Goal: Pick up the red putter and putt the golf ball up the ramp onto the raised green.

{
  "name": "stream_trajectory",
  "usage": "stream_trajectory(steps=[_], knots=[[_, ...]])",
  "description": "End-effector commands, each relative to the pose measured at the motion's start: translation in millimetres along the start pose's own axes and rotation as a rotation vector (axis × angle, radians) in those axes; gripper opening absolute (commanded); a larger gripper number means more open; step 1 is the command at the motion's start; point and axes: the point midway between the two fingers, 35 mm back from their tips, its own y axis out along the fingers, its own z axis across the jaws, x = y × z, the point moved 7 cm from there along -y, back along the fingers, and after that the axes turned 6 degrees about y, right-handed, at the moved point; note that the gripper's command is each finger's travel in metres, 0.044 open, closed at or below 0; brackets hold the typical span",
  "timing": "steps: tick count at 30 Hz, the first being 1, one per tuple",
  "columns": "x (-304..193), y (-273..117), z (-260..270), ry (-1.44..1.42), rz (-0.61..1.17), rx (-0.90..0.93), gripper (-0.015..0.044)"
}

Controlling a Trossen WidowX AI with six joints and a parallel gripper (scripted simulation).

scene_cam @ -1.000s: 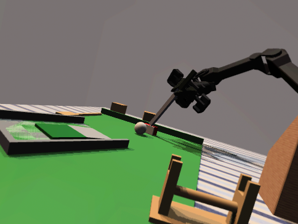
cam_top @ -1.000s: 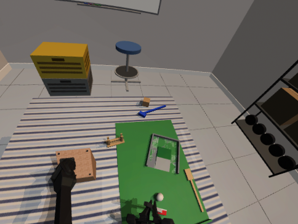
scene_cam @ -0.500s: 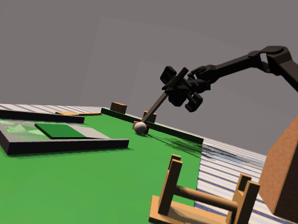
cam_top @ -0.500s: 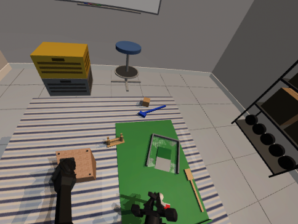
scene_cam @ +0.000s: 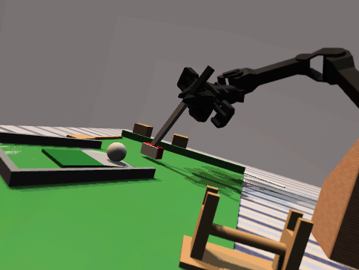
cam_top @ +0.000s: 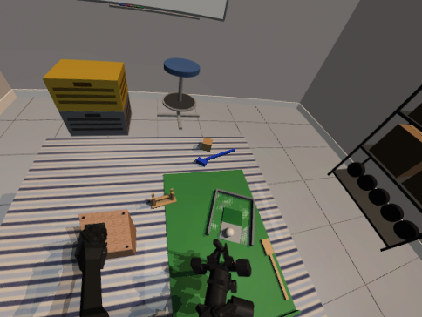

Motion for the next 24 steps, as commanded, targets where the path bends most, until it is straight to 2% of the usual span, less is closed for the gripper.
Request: stream_trajectory(steps=[1, 5, 24], knots=[[-29, -7, 13, -0.013, 0.007, 0.008, 0.0000], [-44, -12, 19, -0.013, 0.008, 0.009, 0.0000], [-37, -7, 15, -0.015, 0.014, 0.004, 0.0000]])
